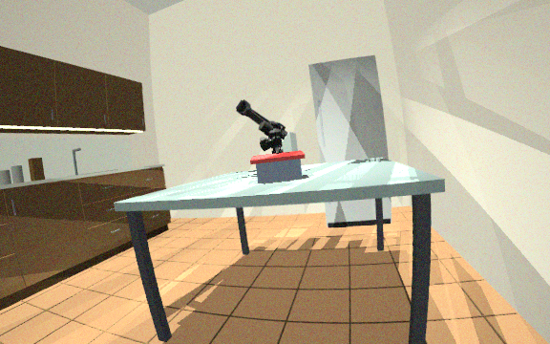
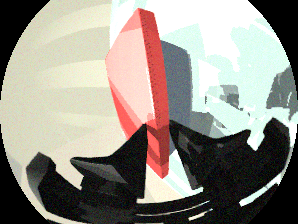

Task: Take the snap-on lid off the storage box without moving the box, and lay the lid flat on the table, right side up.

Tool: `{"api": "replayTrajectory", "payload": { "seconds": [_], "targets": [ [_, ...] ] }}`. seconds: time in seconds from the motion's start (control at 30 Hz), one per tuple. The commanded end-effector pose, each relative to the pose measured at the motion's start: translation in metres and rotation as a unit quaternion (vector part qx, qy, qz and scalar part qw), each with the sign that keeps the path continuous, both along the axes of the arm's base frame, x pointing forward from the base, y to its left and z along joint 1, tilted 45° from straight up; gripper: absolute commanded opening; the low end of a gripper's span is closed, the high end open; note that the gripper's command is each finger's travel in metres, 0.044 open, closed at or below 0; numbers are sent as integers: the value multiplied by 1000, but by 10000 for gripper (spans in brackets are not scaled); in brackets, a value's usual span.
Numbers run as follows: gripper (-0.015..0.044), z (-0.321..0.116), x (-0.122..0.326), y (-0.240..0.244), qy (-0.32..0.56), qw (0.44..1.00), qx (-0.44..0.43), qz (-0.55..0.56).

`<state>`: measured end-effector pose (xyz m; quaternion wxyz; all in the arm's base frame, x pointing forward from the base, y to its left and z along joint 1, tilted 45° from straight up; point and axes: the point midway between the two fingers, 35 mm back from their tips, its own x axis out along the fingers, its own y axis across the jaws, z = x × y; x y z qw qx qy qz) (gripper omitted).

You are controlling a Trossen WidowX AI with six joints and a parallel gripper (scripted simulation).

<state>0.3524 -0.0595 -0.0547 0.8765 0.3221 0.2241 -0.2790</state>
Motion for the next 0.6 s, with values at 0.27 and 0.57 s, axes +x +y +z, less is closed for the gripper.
{"api": "replayTrajectory", "payload": {
  "seconds": [0.27,0.57],
  "targets": [
    [0,0,0,1,0,1000,0,0],
    [0,0,1,1,0,1000,0,0]
  ]
}}
